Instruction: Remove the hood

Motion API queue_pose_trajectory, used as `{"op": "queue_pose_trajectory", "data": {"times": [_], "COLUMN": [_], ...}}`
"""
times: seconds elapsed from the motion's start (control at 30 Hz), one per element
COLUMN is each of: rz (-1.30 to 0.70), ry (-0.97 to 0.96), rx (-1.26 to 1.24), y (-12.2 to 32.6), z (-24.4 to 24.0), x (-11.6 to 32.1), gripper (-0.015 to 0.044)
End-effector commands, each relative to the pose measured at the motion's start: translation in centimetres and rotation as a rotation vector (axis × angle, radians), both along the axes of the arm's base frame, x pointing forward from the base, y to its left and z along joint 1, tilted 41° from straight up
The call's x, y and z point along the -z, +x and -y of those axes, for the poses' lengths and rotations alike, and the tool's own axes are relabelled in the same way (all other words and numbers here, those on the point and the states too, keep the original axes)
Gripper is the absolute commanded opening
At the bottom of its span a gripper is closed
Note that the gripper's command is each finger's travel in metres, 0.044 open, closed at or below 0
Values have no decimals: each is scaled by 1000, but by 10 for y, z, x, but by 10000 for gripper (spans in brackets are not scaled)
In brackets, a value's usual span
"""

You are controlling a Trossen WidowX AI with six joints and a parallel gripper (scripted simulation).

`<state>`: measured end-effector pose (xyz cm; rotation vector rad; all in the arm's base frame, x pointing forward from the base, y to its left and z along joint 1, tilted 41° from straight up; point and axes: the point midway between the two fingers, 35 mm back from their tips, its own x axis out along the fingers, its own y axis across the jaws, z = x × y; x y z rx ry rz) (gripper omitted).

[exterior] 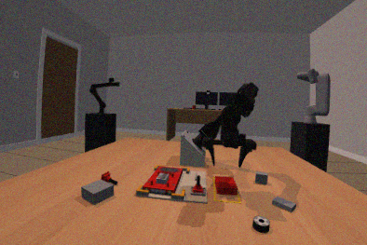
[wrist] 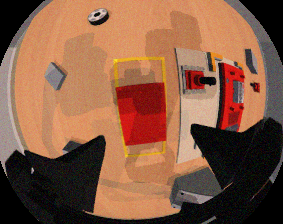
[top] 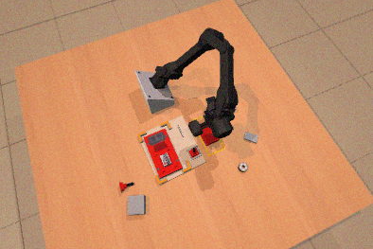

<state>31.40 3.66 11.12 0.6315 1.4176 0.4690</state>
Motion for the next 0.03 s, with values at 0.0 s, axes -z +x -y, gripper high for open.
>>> {"op": "queue_pose_trajectory", "data": {"times": [0.0], "rz": [3], "ry": [2], "rx": [-4], "y": [0], "z": [0], "x": [-1], "gripper": [440]}}
